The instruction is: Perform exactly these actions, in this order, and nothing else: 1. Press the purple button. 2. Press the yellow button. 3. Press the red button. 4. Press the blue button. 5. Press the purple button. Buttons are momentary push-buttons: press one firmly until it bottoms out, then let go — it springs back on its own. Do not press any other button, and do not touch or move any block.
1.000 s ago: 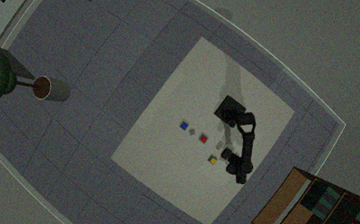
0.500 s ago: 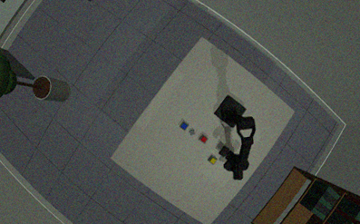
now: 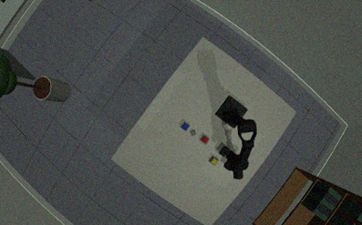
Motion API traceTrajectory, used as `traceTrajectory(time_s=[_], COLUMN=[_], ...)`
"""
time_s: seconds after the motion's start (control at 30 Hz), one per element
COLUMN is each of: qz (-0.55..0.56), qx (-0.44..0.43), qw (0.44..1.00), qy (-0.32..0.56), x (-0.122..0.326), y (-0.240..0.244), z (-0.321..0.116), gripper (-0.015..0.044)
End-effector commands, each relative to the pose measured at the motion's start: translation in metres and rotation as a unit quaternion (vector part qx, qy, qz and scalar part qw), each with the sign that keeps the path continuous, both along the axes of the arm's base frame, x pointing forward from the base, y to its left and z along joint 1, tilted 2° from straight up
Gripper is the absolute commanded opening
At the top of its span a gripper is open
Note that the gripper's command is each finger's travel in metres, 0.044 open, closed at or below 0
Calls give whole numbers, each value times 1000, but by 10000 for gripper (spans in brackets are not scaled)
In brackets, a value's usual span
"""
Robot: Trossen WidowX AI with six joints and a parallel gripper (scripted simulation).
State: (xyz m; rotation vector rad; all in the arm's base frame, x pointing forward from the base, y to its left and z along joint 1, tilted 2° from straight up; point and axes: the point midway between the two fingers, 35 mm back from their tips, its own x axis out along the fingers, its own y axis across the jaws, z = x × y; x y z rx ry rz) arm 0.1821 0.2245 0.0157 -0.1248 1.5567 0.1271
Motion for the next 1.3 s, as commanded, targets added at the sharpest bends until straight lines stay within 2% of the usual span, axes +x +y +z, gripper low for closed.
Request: traceTrajectory(time_s=[0.0,0.57,0.7,0.83,0.93,1.1,1.23,1.27], qz=[-1,-1,-1,-1,-1,-1,-1,-1], qx=[-3,-3,-3,-3,-3,-2,-2,-2], qw=[1000,1000,1000,1000,1000,1000,1000,1000], qy=[2,2,2,2,2,1,1,1], x=[-2,-2,-2,-2,5,24,26,26], y=[-2,-2,-2,-2,3,14,15,15], z=[-6,-6,26,29,41,85,91,91], gripper=[20,20,20,20,99,230,335,335])
